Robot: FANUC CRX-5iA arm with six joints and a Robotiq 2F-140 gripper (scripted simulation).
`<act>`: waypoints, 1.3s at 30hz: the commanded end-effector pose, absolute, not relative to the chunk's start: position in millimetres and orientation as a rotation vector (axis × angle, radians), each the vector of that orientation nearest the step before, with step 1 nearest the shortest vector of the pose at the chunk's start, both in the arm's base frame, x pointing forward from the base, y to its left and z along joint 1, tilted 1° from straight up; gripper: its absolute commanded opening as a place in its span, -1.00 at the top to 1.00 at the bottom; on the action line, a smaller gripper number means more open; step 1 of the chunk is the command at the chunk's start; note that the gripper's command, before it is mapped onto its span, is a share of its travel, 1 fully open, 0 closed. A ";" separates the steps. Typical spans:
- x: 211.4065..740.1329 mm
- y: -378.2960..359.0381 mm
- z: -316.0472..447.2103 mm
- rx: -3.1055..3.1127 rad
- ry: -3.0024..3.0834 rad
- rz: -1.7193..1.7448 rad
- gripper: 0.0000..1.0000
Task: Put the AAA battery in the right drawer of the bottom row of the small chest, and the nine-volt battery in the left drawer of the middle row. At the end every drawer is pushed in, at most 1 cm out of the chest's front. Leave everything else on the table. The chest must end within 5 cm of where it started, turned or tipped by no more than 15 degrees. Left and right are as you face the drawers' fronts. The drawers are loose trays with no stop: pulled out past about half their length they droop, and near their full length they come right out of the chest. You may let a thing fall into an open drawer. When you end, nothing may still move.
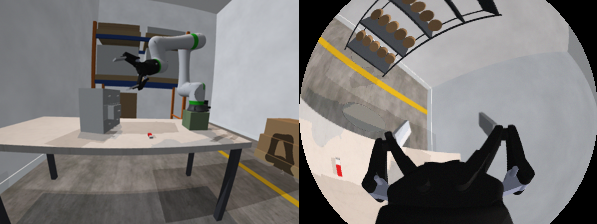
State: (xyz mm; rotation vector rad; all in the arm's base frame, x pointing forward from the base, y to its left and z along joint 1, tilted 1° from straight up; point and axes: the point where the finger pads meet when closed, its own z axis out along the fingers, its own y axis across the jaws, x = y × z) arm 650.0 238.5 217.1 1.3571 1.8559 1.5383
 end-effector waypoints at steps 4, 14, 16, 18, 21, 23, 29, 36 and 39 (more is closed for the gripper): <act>580.6 259.8 177.1 1.202 2.320 1.316 -1.00; 500.5 222.0 131.8 0.981 2.689 0.990 -1.00; 500.5 222.0 131.8 0.951 2.759 0.902 -1.00; 486.0 207.0 125.9 0.908 2.823 0.803 -1.00; 463.5 176.3 120.1 0.844 2.907 0.637 -1.00; 455.0 161.7 119.6 0.806 2.956 0.518 -1.00; 438.4 125.6 123.5 0.719 3.041 0.200 -1.00; 427.4 93.4 132.7 0.673 3.060 0.002 -1.00; 427.3 92.9 132.8 0.672 3.060 0.000 -1.00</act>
